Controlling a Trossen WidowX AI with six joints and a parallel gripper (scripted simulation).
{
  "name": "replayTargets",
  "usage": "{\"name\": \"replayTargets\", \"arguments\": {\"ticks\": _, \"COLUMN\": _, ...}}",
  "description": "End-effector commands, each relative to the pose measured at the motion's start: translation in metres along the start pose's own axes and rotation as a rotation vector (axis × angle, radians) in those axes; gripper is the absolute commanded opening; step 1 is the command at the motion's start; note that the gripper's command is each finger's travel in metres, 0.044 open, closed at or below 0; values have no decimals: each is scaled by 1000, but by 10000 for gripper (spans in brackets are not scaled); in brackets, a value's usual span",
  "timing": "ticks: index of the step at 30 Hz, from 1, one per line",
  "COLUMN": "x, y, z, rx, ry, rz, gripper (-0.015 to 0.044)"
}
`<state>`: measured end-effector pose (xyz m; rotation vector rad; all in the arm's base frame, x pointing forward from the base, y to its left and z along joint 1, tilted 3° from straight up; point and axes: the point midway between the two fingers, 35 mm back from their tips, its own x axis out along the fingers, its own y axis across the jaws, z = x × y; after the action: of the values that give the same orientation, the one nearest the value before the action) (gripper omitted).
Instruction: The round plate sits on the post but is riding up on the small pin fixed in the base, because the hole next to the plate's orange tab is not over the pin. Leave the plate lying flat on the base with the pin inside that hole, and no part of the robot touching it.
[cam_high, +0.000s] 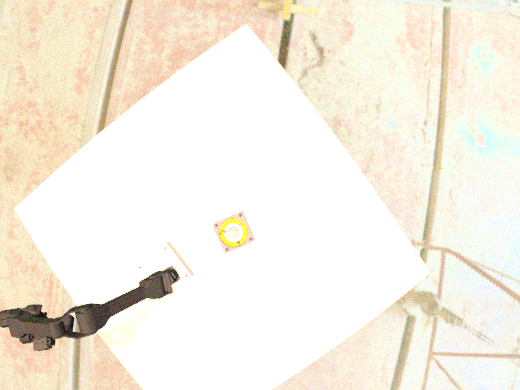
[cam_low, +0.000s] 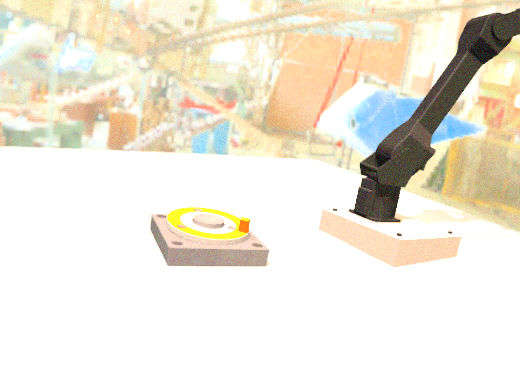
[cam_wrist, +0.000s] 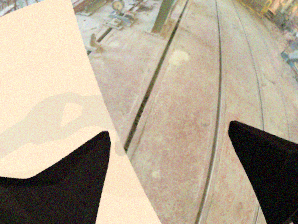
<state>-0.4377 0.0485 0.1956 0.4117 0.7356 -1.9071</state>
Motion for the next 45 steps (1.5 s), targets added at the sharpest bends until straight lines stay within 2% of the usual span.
{"name": "replayTargets", "arguments": {"ticks": 1, "x": -3, "y": 0, "z": -3, "rx": 10, "ry": 6, "rz": -6, "gripper": 374}}
{"name": "replayTargets", "arguments": {"ticks": 8, "x": -102, "y": 8, "z": -90, "rx": 373, "ry": 189, "rz": -215, "gripper": 190}}
{"name": "replayTargets", "arguments": {"ticks": 10, "x": -113, "y": 12, "z": -99, "rx": 421, "ry": 206, "rz": -239, "gripper": 137}}
{"name": "replayTargets", "arguments": {"ticks": 15, "x": -192, "y": 54, "z": -161, "rx": 778, "ry": 309, "rz": -421, "gripper": 6}}
{"name": "replayTargets", "arguments": {"ticks": 16, "x": -206, "y": 65, "z": -171, "rx": 849, "ry": 325, "rz": -458, "gripper": 0}}
{"name": "replayTargets", "arguments": {"ticks": 19, "x": -212, "y": 87, "z": -183, "rx": 909, "ry": 355, "rz": -471, "gripper": 0}}
{"name": "replayTargets", "arguments": {"ticks": 24, "x": -277, "y": 158, "z": -221, "rx": 1279, "ry": 411, "rz": -668, "gripper": 0}}
{"name": "replayTargets", "arguments": {"ticks": 26, "x": -285, "y": 169, "z": -225, "rx": 1330, "ry": 416, "rz": -696, "gripper": 0}}
{"name": "replayTargets", "arguments": {"ticks": 32, "x": -341, "y": 272, "z": -243, "rx": 1775, "ry": 424, "rz": -951, "gripper": 0}}
{"name": "replayTargets", "arguments": {"ticks": 34, "x": -346, "y": 284, "z": -243, "rx": 1824, "ry": 422, "rz": -979, "gripper": 0}}
{"name": "replayTargets", "arguments": {"ticks": 40, "x": -372, "y": 393, "z": -233, "rx": 2258, "ry": 364, "rz": -1245, "gripper": 0}}
{"name": "replayTargets", "arguments": {"ticks": 42, "x": -373, "y": 405, "z": -231, "rx": 2304, "ry": 355, "rz": -1274, "gripper": 0}}
{"name": "replayTargets", "arguments": {"ticks": 45, "x": -374, "y": 456, "z": -218, "rx": 2505, "ry": 306, "rz": -1403, "gripper": 0}}
